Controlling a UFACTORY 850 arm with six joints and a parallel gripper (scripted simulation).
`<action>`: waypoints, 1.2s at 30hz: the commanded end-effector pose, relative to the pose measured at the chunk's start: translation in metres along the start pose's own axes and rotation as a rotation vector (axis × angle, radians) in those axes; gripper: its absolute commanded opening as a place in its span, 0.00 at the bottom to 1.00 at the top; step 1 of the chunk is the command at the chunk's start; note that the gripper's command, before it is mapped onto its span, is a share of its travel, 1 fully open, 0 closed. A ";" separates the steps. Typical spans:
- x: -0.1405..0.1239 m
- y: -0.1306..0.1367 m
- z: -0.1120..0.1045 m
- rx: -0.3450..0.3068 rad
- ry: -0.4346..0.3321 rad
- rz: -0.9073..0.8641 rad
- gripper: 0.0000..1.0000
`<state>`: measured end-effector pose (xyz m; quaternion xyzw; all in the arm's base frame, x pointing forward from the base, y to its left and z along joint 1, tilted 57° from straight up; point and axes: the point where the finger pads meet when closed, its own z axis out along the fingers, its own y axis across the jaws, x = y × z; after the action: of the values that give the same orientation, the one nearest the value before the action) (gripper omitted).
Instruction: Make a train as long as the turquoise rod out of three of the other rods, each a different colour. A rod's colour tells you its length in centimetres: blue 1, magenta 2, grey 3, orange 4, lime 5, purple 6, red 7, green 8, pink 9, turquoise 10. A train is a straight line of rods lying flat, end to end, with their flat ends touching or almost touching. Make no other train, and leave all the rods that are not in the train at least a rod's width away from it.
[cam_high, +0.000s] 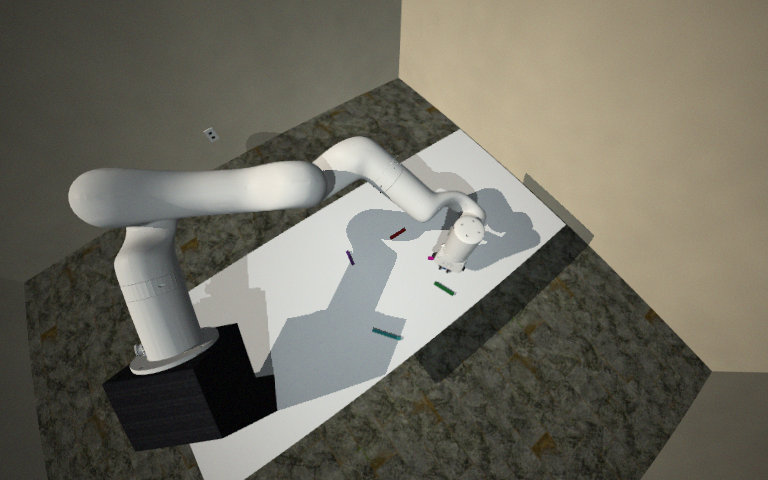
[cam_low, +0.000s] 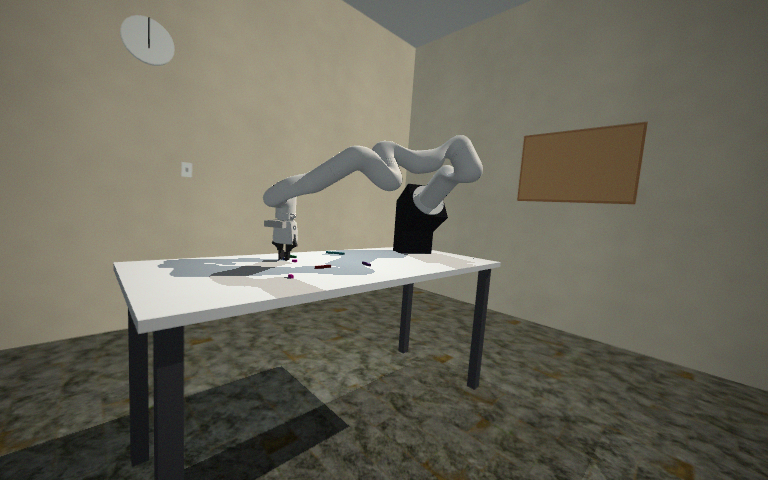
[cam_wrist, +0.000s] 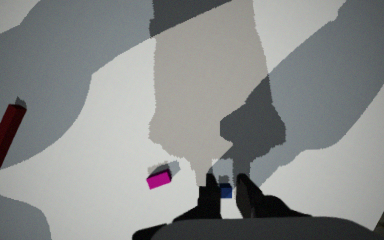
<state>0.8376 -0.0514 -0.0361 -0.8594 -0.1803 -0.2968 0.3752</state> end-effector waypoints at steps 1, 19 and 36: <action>0.001 0.001 -0.001 -0.001 0.001 0.000 0.24; 0.001 0.001 -0.001 -0.001 0.001 0.000 0.24; 0.001 0.001 -0.001 -0.001 0.001 0.000 0.04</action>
<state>0.8376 -0.0514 -0.0362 -0.8594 -0.1803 -0.2968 0.3753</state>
